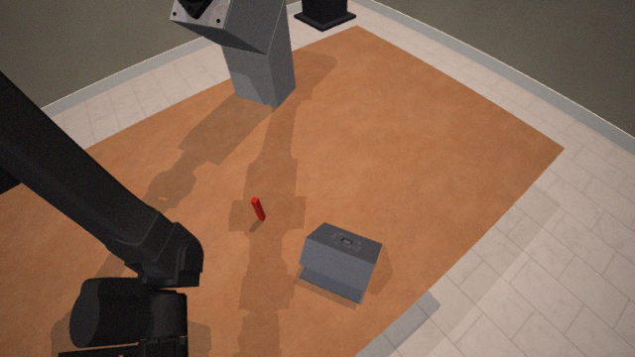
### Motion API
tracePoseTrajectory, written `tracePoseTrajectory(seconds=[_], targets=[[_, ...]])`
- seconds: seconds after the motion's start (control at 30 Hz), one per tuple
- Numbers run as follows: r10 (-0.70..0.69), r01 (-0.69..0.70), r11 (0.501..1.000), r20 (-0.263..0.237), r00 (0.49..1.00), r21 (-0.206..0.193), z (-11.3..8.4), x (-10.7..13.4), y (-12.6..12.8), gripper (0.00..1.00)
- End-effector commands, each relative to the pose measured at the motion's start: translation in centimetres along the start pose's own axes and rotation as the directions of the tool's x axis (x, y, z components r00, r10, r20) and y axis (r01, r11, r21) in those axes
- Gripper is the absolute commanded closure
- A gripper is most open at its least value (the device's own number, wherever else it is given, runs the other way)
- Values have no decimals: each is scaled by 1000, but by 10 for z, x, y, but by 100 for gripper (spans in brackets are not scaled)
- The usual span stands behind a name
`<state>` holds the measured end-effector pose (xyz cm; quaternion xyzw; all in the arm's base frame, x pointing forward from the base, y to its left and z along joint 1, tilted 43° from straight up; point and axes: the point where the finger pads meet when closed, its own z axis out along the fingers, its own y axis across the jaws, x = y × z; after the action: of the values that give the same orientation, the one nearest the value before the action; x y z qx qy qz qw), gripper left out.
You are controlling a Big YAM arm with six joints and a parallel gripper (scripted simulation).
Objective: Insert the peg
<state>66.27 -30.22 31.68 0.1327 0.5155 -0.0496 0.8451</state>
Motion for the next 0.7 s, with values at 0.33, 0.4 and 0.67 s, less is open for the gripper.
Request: tracePoseTrajectory(seconds=[0.33,0.4,0.67], targets=[[0,0,1000,9,1000,-6,2,-6,4,0],[0,0,1000,9,1000,-6,2,-6,4,0],[-40,40,999,-35,999,8,-2,0,15,0]])
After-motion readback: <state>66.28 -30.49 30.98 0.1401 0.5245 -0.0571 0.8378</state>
